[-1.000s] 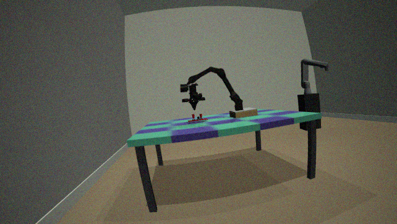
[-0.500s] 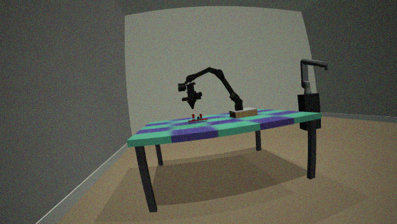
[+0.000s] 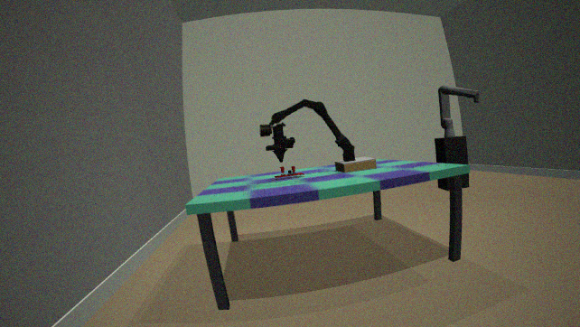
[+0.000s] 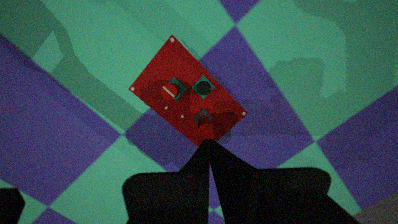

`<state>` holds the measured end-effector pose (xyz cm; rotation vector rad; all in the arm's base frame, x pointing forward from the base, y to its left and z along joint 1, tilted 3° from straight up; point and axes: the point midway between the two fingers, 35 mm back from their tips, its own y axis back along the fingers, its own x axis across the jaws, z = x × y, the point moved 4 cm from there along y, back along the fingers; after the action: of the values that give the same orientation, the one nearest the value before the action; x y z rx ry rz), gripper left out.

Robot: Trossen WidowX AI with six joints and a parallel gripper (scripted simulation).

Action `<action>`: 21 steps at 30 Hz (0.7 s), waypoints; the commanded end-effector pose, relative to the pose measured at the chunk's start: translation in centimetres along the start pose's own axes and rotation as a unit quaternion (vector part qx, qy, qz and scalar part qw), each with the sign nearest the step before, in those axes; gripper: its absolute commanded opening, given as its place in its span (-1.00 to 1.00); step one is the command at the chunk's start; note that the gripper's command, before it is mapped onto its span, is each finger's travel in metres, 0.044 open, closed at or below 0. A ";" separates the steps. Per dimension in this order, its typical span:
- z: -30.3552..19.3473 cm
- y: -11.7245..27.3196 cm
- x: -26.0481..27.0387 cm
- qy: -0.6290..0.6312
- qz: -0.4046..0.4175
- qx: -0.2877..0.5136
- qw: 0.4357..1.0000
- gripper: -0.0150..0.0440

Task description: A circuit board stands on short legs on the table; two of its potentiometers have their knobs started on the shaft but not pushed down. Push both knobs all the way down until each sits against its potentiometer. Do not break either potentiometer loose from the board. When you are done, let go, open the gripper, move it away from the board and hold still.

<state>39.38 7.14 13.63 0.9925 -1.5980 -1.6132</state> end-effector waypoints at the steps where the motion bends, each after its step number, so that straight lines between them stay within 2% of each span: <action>1: 0.1 -0.5 0.0 0.002 0.000 -0.003 1.000 -0.49; 12: 0.1 -2.2 0.0 0.002 0.000 -0.003 1.000 -0.49; 21: 0.1 -2.1 0.0 0.002 0.000 -0.003 1.000 -0.49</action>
<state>39.47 7.23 11.62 0.9925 -1.5959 -1.6120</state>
